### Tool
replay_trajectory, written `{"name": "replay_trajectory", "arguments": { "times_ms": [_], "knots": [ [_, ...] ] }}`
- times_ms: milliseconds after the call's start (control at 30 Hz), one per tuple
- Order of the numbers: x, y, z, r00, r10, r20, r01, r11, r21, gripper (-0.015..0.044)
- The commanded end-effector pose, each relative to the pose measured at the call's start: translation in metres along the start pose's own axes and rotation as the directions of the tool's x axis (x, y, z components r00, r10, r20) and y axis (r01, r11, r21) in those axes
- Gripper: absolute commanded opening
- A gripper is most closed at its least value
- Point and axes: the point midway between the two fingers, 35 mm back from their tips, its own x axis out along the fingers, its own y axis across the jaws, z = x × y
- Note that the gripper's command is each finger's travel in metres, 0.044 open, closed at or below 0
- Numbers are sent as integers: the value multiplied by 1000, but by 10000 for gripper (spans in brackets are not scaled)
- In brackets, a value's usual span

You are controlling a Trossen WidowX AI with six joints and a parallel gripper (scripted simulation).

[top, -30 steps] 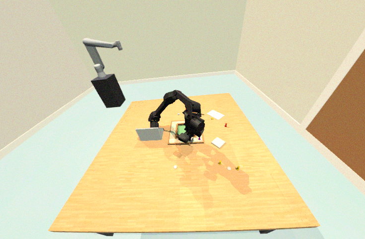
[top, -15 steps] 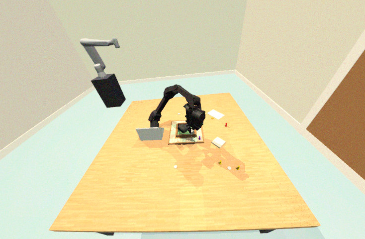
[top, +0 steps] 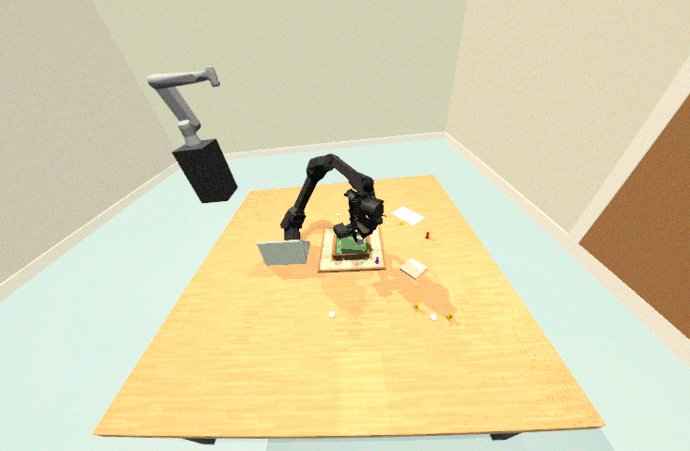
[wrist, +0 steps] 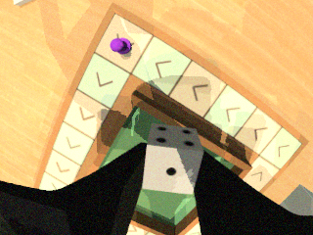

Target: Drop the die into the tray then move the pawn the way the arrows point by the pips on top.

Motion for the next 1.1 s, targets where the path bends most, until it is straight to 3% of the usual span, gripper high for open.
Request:
{"name": "replay_trajectory", "arguments": {
  "times_ms": [0, 567, 767, 1067],
  "knots": [
    [4, 3, -19, 1000, 4, 3, -4, 997, 74, 0],
    [26, -1, -91, 1000, 11, -24, -1, 920, 392, 0],
    [27, -2, -94, 1000, 7, -22, 2, 915, 403, 0],
    [37, -10, -94, 968, -180, 175, 95, 908, 407, 0]
  ]
}}
